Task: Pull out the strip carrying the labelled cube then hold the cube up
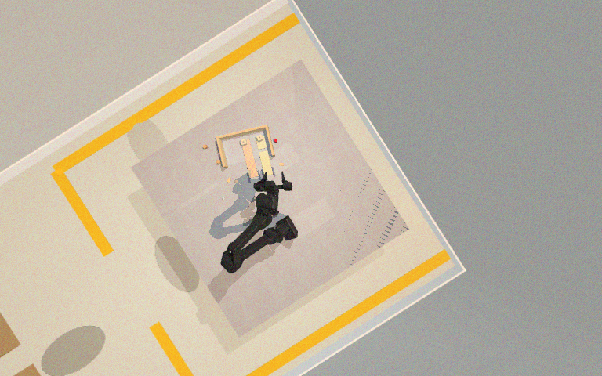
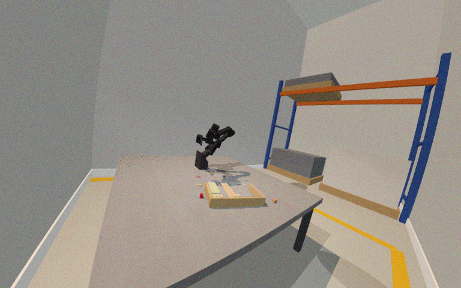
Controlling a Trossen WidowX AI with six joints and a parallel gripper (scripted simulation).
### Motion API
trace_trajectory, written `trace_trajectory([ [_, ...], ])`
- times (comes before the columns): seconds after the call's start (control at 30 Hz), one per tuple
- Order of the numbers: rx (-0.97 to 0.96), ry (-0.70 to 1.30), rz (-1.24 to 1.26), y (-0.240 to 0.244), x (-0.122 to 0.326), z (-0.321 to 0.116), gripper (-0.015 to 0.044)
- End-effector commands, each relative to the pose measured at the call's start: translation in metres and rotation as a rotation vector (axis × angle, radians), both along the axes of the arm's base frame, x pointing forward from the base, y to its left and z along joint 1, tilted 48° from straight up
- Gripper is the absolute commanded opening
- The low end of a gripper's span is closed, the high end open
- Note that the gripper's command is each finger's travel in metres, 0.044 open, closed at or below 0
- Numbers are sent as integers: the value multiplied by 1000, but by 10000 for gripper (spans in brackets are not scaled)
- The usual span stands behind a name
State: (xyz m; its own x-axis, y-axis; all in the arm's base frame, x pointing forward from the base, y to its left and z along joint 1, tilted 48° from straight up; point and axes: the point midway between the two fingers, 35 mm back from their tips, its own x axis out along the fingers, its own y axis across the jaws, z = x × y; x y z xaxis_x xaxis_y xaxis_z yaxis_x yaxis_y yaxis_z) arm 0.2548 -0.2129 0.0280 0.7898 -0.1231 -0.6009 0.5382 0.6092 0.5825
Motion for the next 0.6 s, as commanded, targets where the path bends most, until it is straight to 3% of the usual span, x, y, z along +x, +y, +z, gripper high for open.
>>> trace_trajectory([
  [0.0, 61, -144, 261, 56, 38, 24, 400],
  [0.13, 119, -237, 461, 102, 55, 40, 400],
  [0.57, 122, -241, 471, 104, 55, 41, 400],
])
